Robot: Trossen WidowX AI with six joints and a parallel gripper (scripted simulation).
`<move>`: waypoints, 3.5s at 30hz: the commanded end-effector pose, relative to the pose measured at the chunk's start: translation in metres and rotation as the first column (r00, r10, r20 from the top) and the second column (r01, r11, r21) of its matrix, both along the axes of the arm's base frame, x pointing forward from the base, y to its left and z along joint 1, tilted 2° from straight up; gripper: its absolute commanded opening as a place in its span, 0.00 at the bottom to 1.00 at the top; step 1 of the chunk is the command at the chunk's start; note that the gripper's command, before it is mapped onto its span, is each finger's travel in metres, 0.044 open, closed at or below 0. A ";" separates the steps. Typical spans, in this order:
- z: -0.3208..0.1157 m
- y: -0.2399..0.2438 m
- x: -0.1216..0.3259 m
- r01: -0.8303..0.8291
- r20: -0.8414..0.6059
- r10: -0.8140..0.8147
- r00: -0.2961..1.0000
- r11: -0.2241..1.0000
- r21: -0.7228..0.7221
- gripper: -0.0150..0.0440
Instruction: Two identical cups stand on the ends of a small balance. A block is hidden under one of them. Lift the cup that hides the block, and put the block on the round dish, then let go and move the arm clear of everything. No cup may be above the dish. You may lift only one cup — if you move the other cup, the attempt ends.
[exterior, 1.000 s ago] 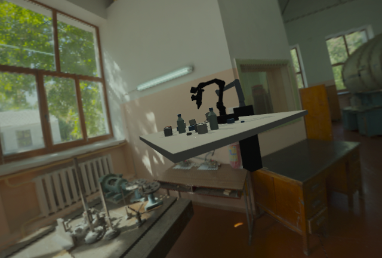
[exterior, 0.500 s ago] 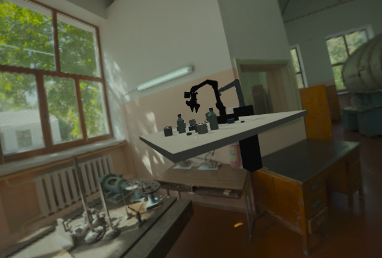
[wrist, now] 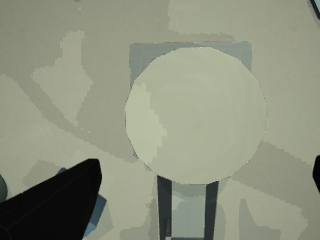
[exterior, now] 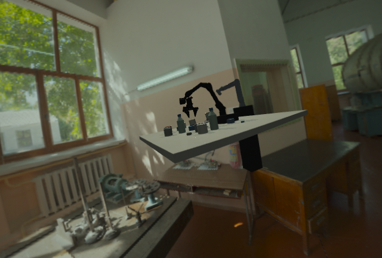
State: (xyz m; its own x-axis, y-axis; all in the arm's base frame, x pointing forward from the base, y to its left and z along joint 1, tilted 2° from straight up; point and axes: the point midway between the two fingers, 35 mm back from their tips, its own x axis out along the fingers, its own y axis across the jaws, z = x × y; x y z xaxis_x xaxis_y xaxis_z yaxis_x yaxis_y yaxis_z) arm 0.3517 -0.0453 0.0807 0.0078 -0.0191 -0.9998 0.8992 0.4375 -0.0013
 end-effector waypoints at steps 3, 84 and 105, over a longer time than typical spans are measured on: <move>-0.002 -0.002 0.005 0.024 0.007 -0.023 1.000 1.000 -0.010 1.00; -0.058 -0.004 0.008 0.024 0.007 -0.023 1.000 1.000 -0.010 0.25; -0.032 -0.004 0.011 0.024 0.008 -0.023 1.000 1.000 -0.010 0.25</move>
State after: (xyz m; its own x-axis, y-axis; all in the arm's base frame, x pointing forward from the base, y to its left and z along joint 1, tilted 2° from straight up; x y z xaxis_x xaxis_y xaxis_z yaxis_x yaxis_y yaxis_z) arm 0.3577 -0.0479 0.0398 -0.0051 -0.0239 -0.9997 0.9062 0.4225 -0.0147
